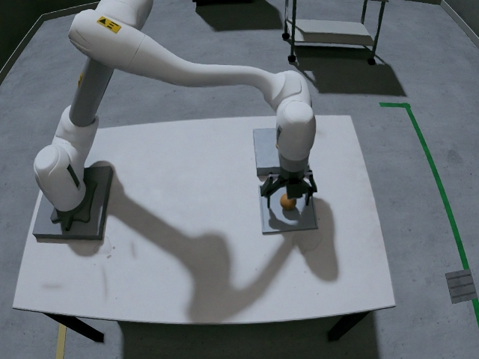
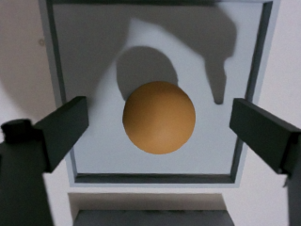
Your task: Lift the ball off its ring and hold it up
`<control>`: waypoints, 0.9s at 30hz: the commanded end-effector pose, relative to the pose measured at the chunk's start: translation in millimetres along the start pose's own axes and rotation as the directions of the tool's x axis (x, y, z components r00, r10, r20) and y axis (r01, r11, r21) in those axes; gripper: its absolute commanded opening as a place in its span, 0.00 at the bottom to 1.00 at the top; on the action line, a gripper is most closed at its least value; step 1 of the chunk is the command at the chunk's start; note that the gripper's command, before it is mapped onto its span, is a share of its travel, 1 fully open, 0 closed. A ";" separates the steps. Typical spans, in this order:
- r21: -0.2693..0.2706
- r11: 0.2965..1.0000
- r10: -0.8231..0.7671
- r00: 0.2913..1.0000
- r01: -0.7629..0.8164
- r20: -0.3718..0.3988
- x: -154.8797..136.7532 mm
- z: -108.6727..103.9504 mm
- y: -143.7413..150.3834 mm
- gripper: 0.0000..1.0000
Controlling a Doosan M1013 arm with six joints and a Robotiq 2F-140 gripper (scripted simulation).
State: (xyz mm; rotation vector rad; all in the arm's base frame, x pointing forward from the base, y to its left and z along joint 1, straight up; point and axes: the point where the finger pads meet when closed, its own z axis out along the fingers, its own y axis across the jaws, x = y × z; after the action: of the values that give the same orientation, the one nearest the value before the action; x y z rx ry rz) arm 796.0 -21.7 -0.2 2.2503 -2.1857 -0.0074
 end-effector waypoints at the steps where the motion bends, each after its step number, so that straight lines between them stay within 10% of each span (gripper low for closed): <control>1: 0.002 1.000 0.000 1.000 0.000 0.000 -0.1 -1.1 -0.5 0.10; 15: 0.002 1.000 0.000 1.000 0.000 0.000 -0.1 -3.9 -0.6 0.10; 22: 0.002 1.000 0.000 1.000 0.000 0.000 0.0 -72.0 -0.9 0.10; 27: 0.002 1.000 0.000 1.000 0.000 0.000 0.0 -80.3 -0.7 0.10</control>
State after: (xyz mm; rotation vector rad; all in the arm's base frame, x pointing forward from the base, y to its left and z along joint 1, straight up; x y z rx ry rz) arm 796.8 -21.8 78.9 2.2504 -2.1859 -0.0067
